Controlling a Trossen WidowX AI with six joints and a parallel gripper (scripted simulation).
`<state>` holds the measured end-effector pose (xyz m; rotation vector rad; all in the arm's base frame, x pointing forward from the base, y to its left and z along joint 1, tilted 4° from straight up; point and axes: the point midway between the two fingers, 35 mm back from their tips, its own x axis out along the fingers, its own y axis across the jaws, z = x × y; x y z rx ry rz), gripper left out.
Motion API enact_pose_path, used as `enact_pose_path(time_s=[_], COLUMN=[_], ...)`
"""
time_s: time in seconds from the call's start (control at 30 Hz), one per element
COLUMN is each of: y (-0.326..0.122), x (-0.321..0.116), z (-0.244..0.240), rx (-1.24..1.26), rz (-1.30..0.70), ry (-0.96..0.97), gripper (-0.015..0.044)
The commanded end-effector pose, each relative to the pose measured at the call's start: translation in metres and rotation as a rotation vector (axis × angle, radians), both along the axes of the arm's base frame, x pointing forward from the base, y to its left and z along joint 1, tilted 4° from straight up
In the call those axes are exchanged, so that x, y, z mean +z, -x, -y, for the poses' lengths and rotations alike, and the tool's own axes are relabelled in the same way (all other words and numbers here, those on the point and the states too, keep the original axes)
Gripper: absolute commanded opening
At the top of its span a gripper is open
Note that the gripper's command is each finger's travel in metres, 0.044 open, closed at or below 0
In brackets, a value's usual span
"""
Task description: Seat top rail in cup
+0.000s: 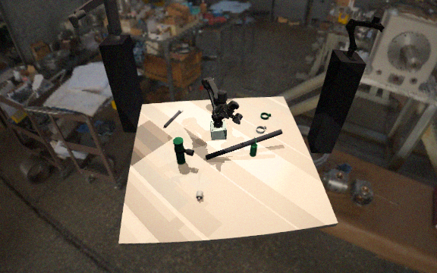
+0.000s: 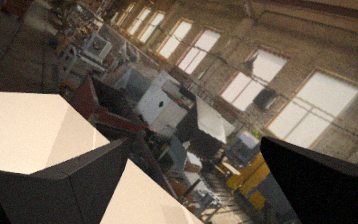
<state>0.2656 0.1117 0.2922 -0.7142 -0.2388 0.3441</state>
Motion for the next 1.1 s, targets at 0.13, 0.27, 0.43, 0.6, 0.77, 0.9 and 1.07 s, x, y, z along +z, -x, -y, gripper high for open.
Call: enact_pose_path(time_s=[0.13, 0.27, 0.43, 0.6, 0.77, 0.9, 1.07], y=[-0.002, 0.023, 0.036, 0.036, 0.036, 0.031, 0.011], x=[-0.089, -0.105, -0.110, -0.110, -0.110, -0.110, -0.111], z=[0.073, 0.093, 0.100, 0.100, 0.100, 0.105, 0.134], rx=[-0.472, -0.652, -0.722, -0.722, -0.722, -0.701, -0.609], rz=[-0.908, -1.107, -1.181, -1.181, -1.181, -1.174, -1.141], ry=[-0.335, -0.413, -0.432, -0.432, -0.432, -0.362, -0.063], gripper=[0.0440, 0.0440, 0.0440, 0.0440, 0.0440, 0.0440, 0.0440])
